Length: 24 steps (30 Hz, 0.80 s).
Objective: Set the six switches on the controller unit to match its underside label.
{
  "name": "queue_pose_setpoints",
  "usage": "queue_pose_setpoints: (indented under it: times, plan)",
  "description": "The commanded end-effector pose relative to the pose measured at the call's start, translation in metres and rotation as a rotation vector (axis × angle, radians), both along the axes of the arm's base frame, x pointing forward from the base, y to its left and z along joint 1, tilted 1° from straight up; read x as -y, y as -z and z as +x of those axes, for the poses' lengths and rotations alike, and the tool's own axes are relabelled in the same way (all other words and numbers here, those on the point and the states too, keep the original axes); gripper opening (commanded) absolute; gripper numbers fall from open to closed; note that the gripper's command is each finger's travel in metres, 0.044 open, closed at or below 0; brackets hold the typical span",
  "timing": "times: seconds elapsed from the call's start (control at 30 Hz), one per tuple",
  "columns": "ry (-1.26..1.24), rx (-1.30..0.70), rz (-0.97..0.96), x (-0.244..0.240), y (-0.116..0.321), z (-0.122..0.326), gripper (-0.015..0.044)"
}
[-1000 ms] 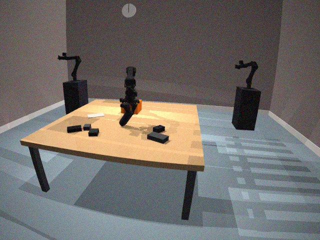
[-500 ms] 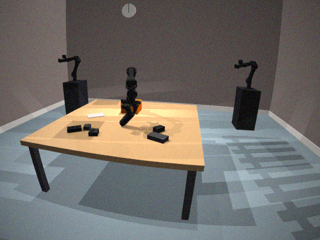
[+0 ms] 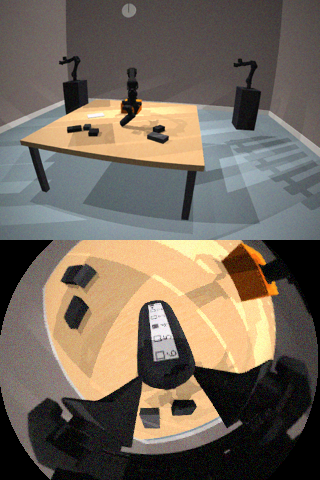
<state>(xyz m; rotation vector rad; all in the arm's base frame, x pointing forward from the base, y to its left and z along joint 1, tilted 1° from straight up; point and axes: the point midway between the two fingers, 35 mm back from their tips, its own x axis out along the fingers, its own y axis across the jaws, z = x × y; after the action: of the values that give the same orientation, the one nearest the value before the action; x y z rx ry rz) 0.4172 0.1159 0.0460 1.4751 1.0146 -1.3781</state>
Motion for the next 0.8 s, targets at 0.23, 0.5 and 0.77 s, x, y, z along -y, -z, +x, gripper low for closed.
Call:
queue_pose_setpoints:
  times: [0.23, 0.5, 0.77]
  plan:
    - [0.012, -0.009, -0.005, -0.002, 0.01, 0.002, 0.0338]
    - [0.012, -0.009, -0.005, -0.006, 0.014, 0.004, 0.0338]
    - [0.012, -0.009, -0.005, -0.006, 0.019, 0.004, 0.0338]
